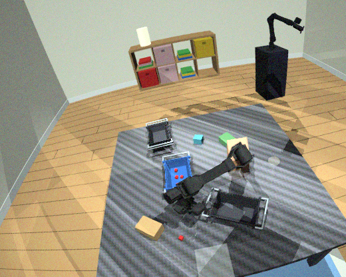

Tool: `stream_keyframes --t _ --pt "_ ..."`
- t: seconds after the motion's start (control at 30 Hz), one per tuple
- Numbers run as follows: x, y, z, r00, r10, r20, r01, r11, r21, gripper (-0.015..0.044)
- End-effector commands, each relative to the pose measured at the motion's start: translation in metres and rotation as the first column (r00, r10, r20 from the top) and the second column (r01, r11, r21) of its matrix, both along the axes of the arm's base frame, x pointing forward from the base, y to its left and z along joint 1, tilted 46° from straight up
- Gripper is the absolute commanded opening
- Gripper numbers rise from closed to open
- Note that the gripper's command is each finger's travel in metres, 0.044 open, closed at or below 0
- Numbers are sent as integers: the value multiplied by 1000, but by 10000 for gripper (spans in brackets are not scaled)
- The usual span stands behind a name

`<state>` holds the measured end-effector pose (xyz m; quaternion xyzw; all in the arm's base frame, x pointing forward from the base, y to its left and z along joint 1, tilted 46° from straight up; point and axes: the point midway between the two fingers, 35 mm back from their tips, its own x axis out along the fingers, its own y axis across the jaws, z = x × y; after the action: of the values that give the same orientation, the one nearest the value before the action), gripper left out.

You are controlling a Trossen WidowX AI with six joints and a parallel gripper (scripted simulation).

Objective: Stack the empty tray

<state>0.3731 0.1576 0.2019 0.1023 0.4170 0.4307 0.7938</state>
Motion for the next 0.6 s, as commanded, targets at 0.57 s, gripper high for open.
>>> stream_keyframes --t 0.57 --pt "7 -131 -67 727 -380 -572 408 909 -86 89"
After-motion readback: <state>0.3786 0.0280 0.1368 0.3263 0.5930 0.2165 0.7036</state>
